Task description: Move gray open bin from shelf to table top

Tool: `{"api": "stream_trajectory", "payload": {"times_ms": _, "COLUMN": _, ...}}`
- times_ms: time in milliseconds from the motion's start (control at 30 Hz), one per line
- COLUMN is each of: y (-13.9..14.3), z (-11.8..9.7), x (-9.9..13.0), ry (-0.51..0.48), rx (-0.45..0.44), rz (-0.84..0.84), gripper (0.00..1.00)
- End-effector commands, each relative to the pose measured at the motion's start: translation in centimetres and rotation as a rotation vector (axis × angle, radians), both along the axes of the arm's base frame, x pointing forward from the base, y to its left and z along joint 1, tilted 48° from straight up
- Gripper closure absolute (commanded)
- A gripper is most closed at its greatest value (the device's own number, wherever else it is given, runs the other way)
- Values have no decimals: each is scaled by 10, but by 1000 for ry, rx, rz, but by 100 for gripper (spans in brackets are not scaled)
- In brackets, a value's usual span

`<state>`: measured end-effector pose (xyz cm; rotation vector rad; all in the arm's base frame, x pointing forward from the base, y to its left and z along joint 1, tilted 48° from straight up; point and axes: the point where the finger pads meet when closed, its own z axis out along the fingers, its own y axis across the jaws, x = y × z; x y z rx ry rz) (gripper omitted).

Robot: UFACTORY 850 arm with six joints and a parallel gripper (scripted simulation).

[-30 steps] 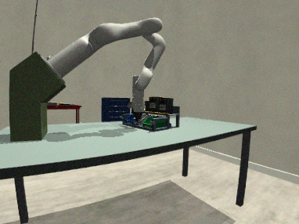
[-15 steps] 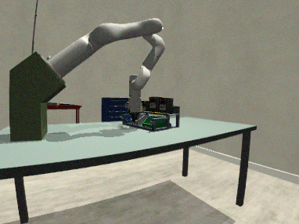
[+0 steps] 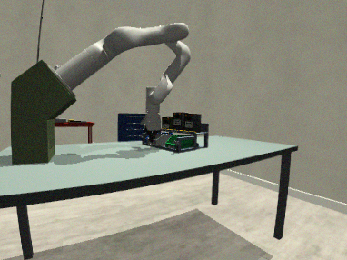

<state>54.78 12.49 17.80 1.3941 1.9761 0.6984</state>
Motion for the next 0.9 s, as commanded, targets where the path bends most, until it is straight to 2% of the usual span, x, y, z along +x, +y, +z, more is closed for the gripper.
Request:
{"api": "stream_trajectory", "payload": {"times_ms": 0, "y": 0, "z": 1, "x": 0, "ry": -4, "rx": 1, "rz": 0, "gripper": 100}}
{"api": "stream_trajectory", "payload": {"times_ms": 233, "y": 0, "z": 1, "x": 0, "ry": -4, "rx": 1, "rz": 0, "gripper": 100}}
{"api": "stream_trajectory", "payload": {"times_ms": 400, "y": -9, "z": -21, "x": -18, "ry": -3, "rx": 1, "rz": 0, "gripper": 100}}
{"api": "stream_trajectory", "payload": {"times_ms": 800, "y": -9, "z": -21, "x": -18, "ry": -3, "rx": 1, "rz": 0, "gripper": 100}}
{"api": "stream_trajectory", "payload": {"times_ms": 867, "y": -13, "z": -29, "x": -25, "ry": -3, "rx": 1, "rz": 0, "gripper": 100}}
